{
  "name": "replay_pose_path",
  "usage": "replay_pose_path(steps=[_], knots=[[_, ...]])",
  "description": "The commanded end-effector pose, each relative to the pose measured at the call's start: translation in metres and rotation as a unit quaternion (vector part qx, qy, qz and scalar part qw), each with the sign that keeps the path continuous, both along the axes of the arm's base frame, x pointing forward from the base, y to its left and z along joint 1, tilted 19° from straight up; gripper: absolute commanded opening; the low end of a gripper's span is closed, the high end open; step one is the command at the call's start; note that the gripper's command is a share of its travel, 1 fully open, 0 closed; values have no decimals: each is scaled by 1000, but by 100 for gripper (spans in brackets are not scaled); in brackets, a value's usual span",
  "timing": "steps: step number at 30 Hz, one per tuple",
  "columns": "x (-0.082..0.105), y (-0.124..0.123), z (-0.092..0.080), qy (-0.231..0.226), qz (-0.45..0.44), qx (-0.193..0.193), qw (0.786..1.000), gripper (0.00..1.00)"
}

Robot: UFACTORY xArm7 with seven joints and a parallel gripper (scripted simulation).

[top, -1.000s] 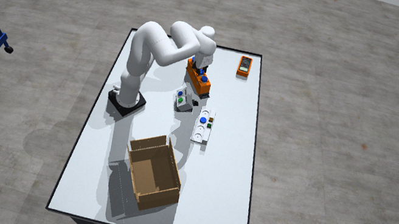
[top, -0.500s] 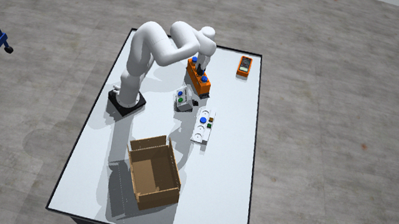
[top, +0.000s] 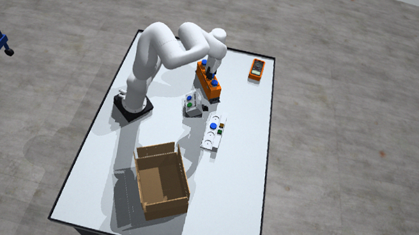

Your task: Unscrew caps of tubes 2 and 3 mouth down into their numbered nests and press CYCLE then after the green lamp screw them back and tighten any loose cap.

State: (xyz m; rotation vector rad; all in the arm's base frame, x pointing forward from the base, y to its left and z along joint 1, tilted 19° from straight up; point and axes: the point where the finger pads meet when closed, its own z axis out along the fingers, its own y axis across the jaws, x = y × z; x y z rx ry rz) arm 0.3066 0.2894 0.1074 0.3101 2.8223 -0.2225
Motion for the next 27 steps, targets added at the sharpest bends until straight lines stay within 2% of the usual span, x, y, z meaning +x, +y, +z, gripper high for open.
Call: replay_pose_path(steps=[1,7,13,20,21,27], knots=[[0,2,1,-26,-119,35,992,46],[0,2,1,-56,-279,82,955,46],[0,2,1,-85,-430,125,890,46],[1,2,1,-87,-439,127,885,46],[1,2,1,-87,-439,127,885,0],[1,2,1,-87,-439,127,885,0]])
